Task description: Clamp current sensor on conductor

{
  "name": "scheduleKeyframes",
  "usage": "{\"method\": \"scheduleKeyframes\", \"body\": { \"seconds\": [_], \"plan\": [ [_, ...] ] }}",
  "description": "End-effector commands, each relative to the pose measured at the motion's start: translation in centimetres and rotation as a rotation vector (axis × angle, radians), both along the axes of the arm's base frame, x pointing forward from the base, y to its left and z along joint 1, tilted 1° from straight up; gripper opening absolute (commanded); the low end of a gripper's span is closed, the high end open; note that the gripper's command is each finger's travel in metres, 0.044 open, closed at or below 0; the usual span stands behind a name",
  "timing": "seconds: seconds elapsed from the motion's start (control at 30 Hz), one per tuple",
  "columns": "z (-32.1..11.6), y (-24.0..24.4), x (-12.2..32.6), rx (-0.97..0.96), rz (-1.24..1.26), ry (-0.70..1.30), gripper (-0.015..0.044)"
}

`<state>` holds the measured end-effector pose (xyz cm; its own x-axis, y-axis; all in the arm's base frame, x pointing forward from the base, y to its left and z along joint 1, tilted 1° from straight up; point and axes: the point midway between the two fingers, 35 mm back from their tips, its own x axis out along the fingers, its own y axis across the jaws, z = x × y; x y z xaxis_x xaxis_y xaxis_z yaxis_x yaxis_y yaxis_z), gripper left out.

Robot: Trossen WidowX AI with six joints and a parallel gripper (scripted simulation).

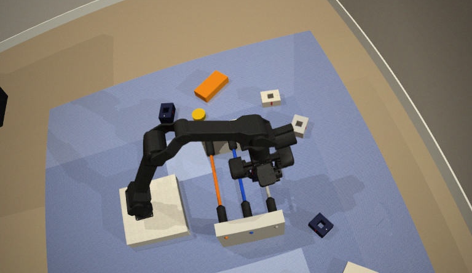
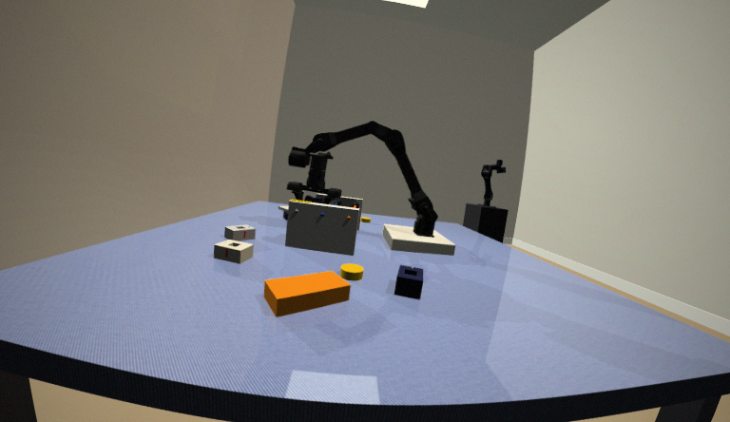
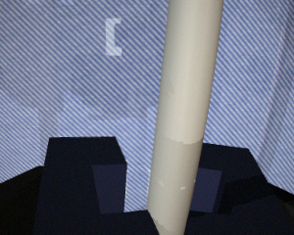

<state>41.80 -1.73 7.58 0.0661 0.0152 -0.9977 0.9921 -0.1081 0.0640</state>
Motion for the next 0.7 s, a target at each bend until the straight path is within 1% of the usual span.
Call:
{"method": "scheduleKeyframes", "body": {
  "seconds": [0.0, 0.3, 0.67],
  "plan": [
    [0.0, 0.0, 0.0, 0.0, 0.0, -0.001, 0.0],
    [0.1, 0.0, 0.0, -0.002, 0.0, -0.018, 0.0],
    [1.4, 0.0, 0.0, -0.021, -0.006, -0.209, 0.0]
  ]
}}
